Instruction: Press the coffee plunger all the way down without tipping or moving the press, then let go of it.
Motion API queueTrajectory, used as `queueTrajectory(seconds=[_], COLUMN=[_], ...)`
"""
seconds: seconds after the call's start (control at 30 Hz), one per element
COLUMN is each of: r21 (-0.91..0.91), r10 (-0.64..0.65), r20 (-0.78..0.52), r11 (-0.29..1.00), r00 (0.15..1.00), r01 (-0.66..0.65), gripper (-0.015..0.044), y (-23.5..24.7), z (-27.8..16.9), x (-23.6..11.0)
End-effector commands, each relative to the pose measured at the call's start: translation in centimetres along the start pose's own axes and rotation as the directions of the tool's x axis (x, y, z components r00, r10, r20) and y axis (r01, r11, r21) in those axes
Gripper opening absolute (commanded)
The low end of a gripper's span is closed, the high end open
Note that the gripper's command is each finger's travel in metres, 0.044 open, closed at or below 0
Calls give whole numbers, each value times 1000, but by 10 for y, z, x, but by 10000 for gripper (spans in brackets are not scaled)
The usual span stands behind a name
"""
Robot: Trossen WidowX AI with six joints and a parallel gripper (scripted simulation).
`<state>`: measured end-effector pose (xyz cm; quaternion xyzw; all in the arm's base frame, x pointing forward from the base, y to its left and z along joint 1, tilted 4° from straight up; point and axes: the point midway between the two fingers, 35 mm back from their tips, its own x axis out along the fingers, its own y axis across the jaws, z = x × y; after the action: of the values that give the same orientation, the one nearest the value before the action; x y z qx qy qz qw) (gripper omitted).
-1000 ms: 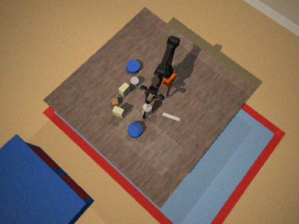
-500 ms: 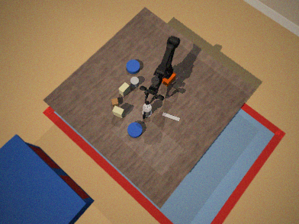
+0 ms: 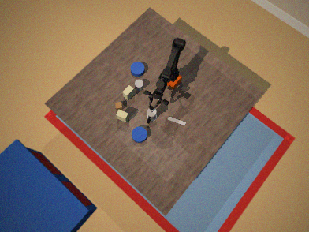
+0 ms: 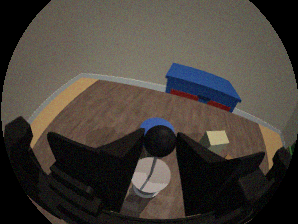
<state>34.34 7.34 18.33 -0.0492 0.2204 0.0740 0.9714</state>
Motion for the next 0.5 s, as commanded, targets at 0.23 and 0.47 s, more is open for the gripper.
queueTrajectory(seconds=[0.23,0.47], r21=[-12,-12], r10=[2,2], r20=[-71,-71], r11=[1000,1000], r00=[997,997], r01=[-3,-3], gripper=[121,121], y=[1,0], z=[-39,-49], x=[18,25])
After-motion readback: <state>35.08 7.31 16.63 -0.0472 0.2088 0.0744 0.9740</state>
